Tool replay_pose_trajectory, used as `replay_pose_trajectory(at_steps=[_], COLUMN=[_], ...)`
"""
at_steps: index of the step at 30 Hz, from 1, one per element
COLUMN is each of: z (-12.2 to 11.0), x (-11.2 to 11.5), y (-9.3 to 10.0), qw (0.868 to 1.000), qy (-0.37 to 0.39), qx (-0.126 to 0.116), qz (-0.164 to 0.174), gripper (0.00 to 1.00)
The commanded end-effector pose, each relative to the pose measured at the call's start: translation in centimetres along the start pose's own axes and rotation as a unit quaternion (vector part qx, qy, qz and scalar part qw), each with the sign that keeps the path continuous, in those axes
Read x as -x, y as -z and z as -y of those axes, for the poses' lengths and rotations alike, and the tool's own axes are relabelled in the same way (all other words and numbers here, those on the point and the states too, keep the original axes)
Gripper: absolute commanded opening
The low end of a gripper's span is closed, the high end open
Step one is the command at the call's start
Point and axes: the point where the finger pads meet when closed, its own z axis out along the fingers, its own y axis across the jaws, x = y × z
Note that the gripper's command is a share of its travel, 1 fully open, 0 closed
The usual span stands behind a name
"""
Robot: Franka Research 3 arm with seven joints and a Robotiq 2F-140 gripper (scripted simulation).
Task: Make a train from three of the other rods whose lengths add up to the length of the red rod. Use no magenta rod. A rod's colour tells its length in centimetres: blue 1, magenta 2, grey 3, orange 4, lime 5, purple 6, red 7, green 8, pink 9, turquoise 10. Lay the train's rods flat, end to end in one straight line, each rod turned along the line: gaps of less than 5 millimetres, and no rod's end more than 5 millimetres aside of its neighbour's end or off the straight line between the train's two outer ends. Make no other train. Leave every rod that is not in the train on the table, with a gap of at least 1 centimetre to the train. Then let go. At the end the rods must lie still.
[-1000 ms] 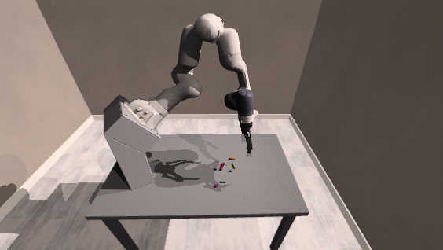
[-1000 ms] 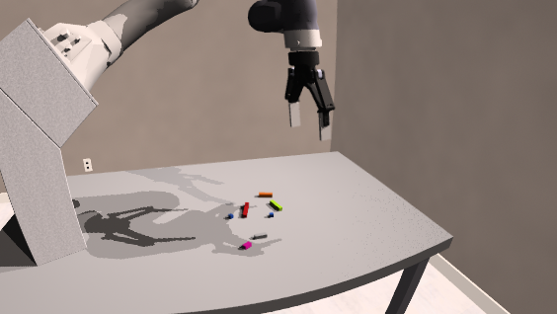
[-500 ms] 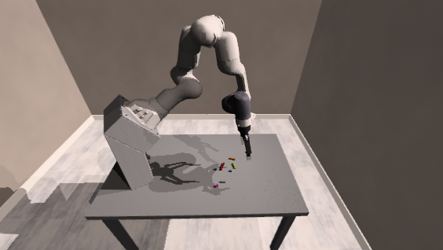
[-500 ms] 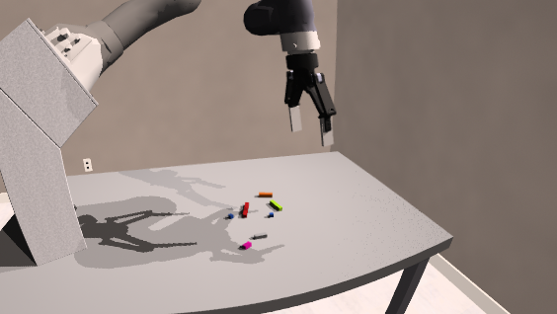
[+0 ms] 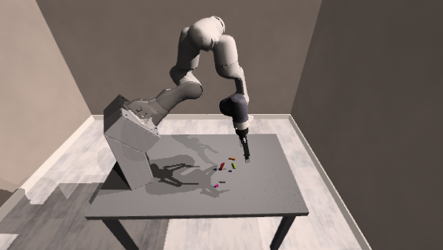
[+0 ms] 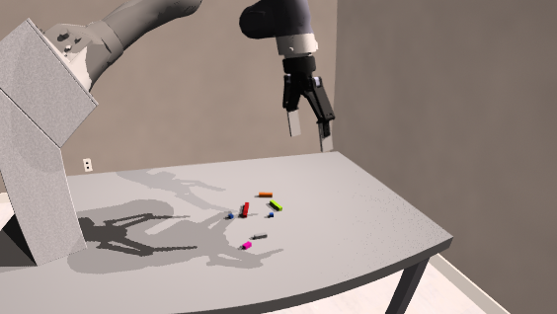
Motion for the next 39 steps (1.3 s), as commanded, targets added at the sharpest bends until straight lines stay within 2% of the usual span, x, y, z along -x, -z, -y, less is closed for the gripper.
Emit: replay_pose_trajectory(at_steps=[1,2,3,16,17,29,30,39], z=[-0.1,-0.1,-0.7,-0.7,-1.2,-1.2,-1.6,-1.6], x=[-0.1,-0.1,1.0,1.0,2.2,2.2,3.7,3.7], y=[0.0,0.0,-0.6,-0.6,-1.3,-1.3,-2.0,-2.0], qw=[1.000,1.000,1.000,1.000,1.000,1.000,1.000,1.000], qy=[0.013,0.013,0.007,0.007,0.001,0.001,-0.005,-0.005], qx=[0.003,0.003,0.002,0.002,0.002,0.002,0.001,0.001], qz=[-0.004,-0.004,-0.008,-0.008,-0.010,-0.010,-0.010,-0.010], gripper=[1.00,1.00,1.00,1.00,1.00,1.00,1.00,1.00])
